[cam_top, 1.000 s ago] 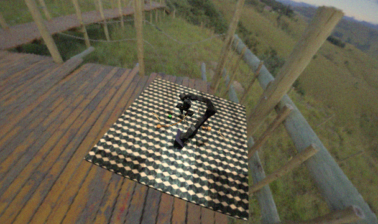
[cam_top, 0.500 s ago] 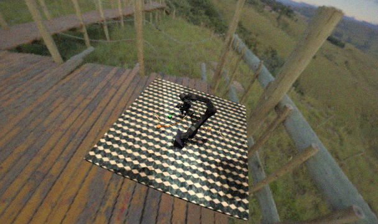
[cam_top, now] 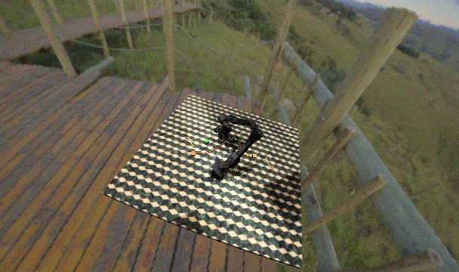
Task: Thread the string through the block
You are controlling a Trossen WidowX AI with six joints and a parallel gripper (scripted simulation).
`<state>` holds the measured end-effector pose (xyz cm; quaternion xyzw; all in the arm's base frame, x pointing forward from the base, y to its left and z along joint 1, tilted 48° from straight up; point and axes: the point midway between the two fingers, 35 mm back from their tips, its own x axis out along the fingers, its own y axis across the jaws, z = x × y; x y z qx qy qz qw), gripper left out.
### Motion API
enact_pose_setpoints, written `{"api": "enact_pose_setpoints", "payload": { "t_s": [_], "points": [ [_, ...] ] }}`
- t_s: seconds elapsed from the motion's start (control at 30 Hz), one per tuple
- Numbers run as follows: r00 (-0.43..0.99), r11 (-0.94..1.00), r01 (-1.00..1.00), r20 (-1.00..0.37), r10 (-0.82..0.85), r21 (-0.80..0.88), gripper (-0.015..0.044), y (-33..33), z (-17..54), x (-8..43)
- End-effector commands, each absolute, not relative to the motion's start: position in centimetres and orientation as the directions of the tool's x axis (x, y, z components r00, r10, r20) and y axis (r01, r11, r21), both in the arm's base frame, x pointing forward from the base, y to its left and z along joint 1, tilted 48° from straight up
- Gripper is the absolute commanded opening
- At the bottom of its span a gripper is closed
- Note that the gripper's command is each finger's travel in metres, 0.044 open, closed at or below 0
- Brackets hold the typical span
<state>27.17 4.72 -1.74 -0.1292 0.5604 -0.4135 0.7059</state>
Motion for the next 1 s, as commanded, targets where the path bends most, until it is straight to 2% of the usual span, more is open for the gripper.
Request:
{"api": "enact_pose_setpoints", "payload": {
  "t_s": [0.0,0.97],
  "points": [
    [0.026,0.621,0.435,-0.68,-0.733,-0.652,0.0122,3.9,-2.3,27.1],
    [0.026,0.618,0.435,-0.677,-0.735,-0.655,0.0122,1.6,-4.2,27.0]
  ]
}}
